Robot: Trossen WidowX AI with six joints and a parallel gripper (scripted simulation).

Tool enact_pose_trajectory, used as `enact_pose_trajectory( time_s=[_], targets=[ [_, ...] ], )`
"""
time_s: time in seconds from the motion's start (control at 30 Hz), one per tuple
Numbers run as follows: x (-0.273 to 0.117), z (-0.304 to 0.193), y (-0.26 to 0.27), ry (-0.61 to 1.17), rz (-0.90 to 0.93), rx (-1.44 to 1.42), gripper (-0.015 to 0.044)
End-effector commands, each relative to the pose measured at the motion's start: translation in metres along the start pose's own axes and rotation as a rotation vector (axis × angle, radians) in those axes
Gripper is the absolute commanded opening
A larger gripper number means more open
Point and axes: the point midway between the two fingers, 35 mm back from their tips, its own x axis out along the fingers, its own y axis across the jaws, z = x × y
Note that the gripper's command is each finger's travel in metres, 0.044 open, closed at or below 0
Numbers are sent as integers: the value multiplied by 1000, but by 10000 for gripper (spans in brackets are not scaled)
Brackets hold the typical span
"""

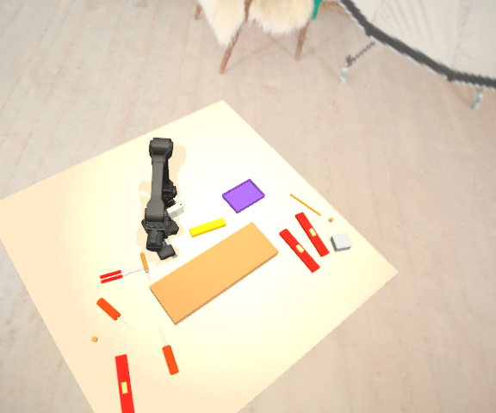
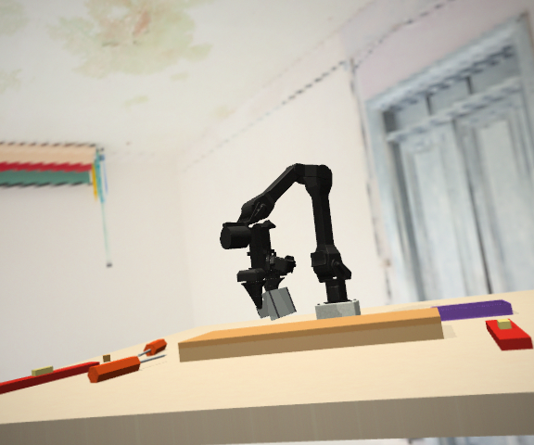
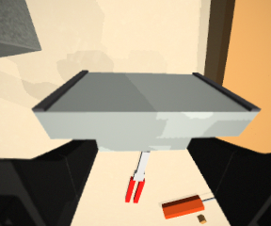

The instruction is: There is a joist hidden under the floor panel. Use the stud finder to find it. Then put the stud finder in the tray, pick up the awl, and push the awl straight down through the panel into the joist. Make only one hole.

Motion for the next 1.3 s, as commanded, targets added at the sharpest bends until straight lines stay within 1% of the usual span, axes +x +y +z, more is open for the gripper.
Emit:
enact_pose_trajectory(
  time_s=[0.0, 1.27],
  targets=[
    [-1, 0, -1, 34, -6, 4, 0],
    [1, 7, 0, 288, -2, 8, 0]
  ],
)
